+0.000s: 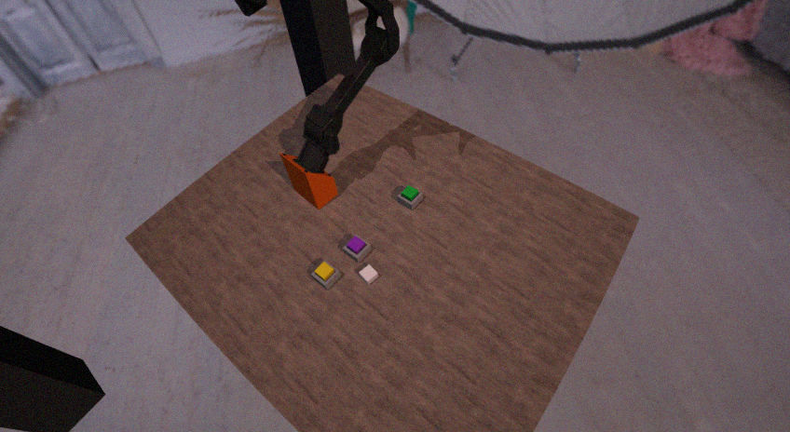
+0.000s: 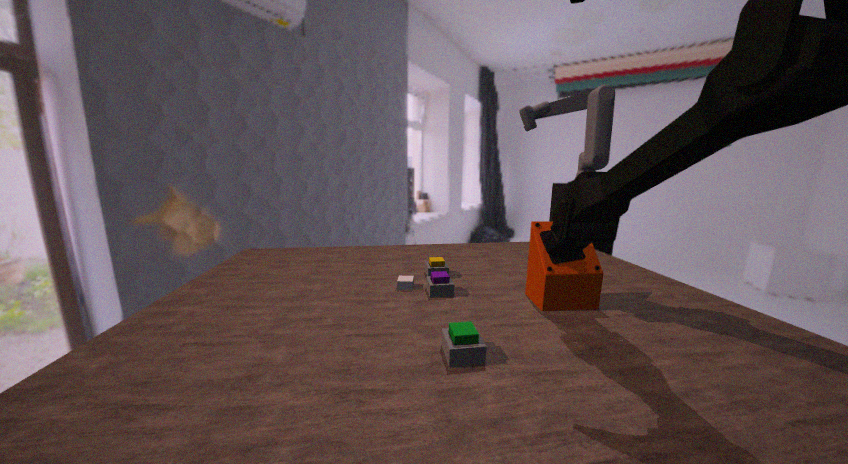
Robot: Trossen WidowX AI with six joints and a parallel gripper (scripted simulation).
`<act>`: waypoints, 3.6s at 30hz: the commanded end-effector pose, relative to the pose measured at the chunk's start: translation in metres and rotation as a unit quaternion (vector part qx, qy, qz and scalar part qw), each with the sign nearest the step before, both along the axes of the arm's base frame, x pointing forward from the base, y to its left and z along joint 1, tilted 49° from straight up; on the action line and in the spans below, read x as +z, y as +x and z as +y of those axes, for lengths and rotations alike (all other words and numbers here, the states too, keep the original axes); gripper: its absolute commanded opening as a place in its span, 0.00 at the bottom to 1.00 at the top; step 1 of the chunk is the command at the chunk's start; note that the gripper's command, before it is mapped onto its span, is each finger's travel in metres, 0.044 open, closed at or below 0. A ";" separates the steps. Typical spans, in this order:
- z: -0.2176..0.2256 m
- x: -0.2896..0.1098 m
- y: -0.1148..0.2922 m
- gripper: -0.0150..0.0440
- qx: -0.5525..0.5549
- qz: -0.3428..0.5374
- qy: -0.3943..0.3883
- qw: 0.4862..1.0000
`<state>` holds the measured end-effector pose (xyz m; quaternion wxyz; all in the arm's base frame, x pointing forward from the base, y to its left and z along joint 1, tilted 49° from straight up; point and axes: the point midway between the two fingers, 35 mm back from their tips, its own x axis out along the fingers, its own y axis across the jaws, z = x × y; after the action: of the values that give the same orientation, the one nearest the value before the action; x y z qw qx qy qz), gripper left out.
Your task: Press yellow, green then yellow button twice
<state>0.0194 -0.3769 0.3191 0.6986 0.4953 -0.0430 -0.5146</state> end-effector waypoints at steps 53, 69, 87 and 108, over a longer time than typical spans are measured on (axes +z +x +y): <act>0.248 -0.437 0.182 0.29 0.849 0.170 0.175 0.469; 0.267 -0.454 0.185 0.29 0.849 0.169 0.175 0.469; 0.272 -0.458 0.186 0.29 0.849 0.169 0.175 0.469; 0.248 -0.437 0.182 0.29 0.849 0.170 0.175 0.469</act>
<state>0.2007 -0.1235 -0.1229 0.6835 0.3094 0.6085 0.2585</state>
